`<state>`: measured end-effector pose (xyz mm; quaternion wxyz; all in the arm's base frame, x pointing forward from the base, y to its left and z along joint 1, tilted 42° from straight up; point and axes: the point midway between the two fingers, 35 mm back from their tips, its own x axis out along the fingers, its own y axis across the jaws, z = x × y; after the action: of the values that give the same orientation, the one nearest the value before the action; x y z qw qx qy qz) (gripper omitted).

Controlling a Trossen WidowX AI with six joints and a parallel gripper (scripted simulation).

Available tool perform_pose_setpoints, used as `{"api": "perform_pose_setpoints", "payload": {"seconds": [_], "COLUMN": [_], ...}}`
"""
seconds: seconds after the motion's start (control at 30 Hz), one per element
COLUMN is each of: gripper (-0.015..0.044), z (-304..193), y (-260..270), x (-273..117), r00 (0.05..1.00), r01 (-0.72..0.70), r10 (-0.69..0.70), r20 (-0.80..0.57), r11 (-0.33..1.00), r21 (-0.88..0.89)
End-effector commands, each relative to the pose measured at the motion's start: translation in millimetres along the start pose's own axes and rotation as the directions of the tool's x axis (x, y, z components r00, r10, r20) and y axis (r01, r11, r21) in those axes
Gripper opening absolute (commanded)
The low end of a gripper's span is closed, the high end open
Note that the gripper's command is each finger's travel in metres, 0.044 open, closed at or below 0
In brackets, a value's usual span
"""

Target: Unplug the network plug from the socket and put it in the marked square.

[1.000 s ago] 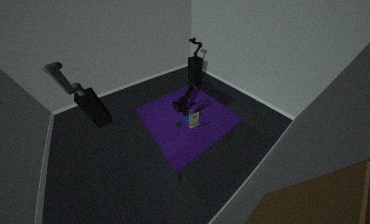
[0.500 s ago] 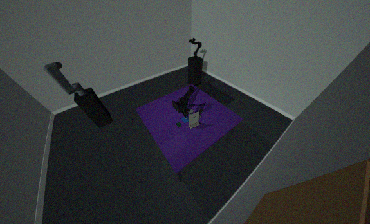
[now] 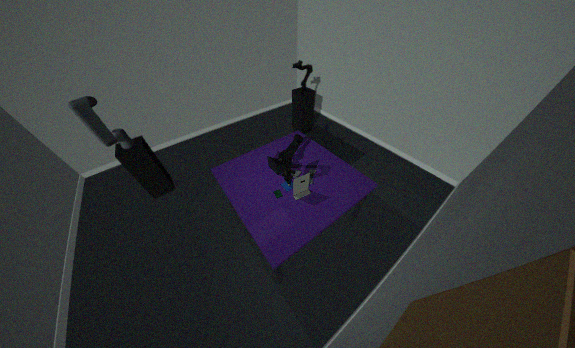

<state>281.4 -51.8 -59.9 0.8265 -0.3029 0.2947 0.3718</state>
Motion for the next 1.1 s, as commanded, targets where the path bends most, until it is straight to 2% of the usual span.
{"api": "perform_pose_setpoints", "payload": {"seconds": [0.0, 0.53, 0.73, 1.07], "gripper": [0.0, 0.0, 0.0156, 0.0156], "z": [-0.4, 1.2, 1.2, 0.7], "y": [3.7, 4.9, 4.9, 4.4], "x": [3.9, 5.3, 5.3, 0.1], "r00": [1.0, 1.0, 1.0, 1.0], "r01": [0.002, 0.0, 0.0, 0.0], "r10": [-0.002, 0.0, 0.0, 0.0], "r20": [-0.004, 0.0, 0.0, -0.001], "r11": [1.0, 1.0, 1.0, 1.0], "r21": [0.004, 0.001, 0.001, 0.001]}}
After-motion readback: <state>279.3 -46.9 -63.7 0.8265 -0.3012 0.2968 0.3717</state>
